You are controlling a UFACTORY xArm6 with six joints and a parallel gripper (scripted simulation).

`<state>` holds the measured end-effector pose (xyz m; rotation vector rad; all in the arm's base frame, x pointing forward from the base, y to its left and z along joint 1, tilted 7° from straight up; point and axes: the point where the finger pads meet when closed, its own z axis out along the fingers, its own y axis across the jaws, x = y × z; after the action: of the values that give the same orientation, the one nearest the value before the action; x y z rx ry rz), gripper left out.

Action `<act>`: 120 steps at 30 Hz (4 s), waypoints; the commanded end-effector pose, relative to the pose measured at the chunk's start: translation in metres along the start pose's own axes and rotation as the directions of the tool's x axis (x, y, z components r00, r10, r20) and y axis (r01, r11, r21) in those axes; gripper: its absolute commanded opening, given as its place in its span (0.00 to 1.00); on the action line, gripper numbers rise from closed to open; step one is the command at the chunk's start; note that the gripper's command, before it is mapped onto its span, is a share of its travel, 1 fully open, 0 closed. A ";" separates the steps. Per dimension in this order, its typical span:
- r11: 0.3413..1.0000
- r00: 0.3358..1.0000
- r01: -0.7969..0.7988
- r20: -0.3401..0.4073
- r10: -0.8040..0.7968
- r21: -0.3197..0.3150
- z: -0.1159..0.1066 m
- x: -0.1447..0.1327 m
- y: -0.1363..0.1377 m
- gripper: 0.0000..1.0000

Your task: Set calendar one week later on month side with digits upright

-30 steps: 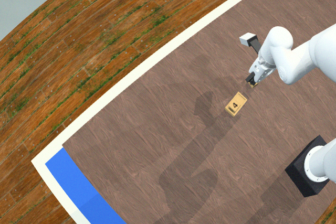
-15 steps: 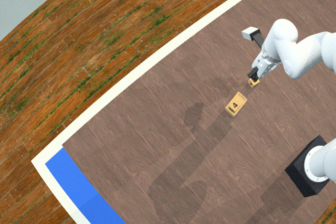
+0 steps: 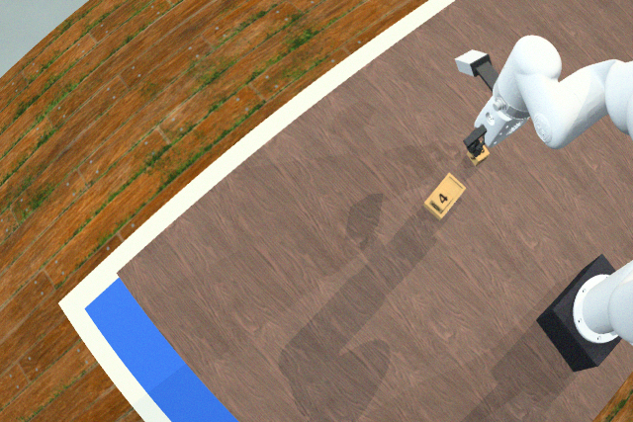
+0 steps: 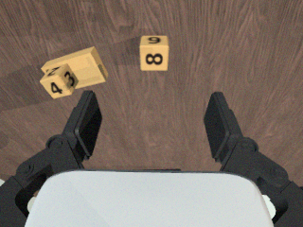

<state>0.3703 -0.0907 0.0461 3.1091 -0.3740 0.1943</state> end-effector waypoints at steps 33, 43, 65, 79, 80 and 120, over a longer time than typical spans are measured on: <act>0.804 0.804 0.594 -0.003 -0.594 -0.002 0.000 0.001 0.000 1.00; 0.503 0.503 0.864 -0.002 -0.864 -0.003 0.000 0.001 0.000 1.00; -0.207 -0.207 0.978 0.001 -0.978 -0.004 0.001 0.001 -0.001 1.00; -0.660 -0.660 0.751 0.003 -0.751 -0.002 0.001 0.001 -0.001 1.00; -0.690 -0.690 0.723 0.003 -0.723 -0.002 0.002 0.001 -0.001 1.00; -1.000 -1.000 0.004 0.004 -0.004 0.001 0.002 0.001 -0.001 0.47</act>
<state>0.3704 -0.0893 0.0427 0.3674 2.9949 -0.0076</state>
